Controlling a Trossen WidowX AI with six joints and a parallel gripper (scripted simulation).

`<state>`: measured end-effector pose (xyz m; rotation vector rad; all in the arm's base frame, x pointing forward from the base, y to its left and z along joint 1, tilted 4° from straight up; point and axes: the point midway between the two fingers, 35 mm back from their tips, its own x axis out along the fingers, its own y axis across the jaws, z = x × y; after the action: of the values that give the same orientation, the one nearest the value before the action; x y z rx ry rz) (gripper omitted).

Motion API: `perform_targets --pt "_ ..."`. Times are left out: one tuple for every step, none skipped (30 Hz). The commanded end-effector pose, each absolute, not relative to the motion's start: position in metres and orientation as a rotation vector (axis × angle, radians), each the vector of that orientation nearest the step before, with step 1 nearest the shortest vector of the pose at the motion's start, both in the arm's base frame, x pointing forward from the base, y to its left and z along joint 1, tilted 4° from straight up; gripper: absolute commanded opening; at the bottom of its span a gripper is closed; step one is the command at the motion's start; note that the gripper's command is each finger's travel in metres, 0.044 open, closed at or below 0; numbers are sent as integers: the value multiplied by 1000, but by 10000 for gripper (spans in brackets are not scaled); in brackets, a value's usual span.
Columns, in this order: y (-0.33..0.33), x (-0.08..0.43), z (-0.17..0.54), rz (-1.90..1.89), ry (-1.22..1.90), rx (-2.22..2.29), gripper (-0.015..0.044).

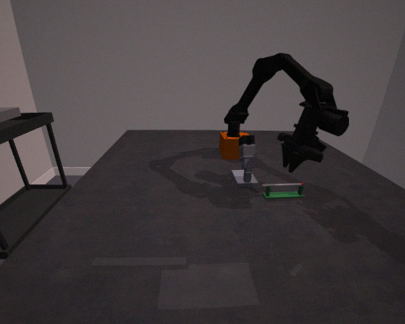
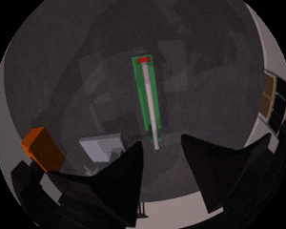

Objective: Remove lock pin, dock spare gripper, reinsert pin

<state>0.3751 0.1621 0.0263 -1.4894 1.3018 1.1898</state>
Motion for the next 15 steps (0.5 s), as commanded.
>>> perform_targets --pt "160 370 -6 1202 1320 -1497 180" --pt "160 371 -11 1202 1320 -1497 180" --pt "160 371 -12 1202 1320 -1497 180" --pt "160 371 -12 1202 1320 -1497 180" --pt "160 371 -13 1202 1320 -1497 180" --pt "160 371 -14 1202 1320 -1497 180" --pt "160 371 -15 1202 1320 -1497 180" --pt "160 371 -16 1202 1320 -1497 180" --pt "160 371 -18 1202 1320 -1497 180" --pt "161 371 -19 1202 1320 -1497 180" --pt "161 372 -21 1202 1320 -1497 180" --pt "161 372 -23 1202 1320 -1497 180" --pt "161 372 -24 1202 1320 -1497 180" --pt "161 372 -26 1202 1320 -1497 180" --pt "161 372 -28 1202 1320 -1497 180"
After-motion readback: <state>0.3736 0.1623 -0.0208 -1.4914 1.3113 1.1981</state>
